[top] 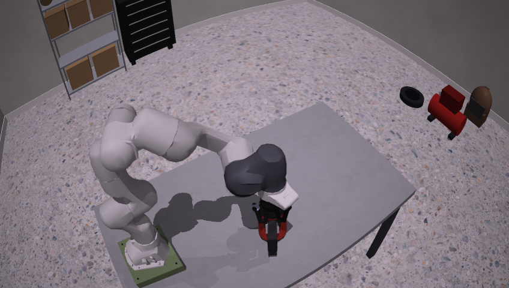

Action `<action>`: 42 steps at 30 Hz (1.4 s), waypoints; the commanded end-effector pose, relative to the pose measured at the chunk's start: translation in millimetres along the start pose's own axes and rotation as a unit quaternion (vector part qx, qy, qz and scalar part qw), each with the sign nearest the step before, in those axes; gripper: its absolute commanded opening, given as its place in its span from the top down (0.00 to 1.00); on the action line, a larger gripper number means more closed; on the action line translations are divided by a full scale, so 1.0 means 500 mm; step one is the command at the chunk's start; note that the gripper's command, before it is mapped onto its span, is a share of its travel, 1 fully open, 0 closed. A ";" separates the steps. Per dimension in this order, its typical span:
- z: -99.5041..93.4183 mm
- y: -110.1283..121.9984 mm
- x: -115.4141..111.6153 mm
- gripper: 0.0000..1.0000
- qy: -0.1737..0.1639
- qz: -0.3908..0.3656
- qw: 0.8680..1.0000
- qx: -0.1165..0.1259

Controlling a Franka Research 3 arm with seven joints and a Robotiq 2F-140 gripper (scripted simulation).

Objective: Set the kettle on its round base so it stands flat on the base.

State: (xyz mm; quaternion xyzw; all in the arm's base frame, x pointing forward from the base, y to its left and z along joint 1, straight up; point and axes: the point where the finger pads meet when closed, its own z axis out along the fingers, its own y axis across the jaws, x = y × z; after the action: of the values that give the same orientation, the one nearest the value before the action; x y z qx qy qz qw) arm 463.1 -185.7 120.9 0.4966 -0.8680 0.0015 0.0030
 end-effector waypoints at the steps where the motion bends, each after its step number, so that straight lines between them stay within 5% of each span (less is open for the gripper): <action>1: -0.017 0.000 -0.001 1.00 -0.003 -0.011 1.000 -0.001; 17: -0.050 0.000 0.000 1.00 -0.003 -0.011 1.000 -0.001; 42: -0.052 0.000 -0.001 1.00 -0.003 -0.011 1.000 -0.001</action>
State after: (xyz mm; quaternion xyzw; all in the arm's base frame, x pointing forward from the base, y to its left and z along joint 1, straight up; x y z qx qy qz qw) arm 460.6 -184.7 143.8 0.5031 -0.8642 -0.0035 0.0031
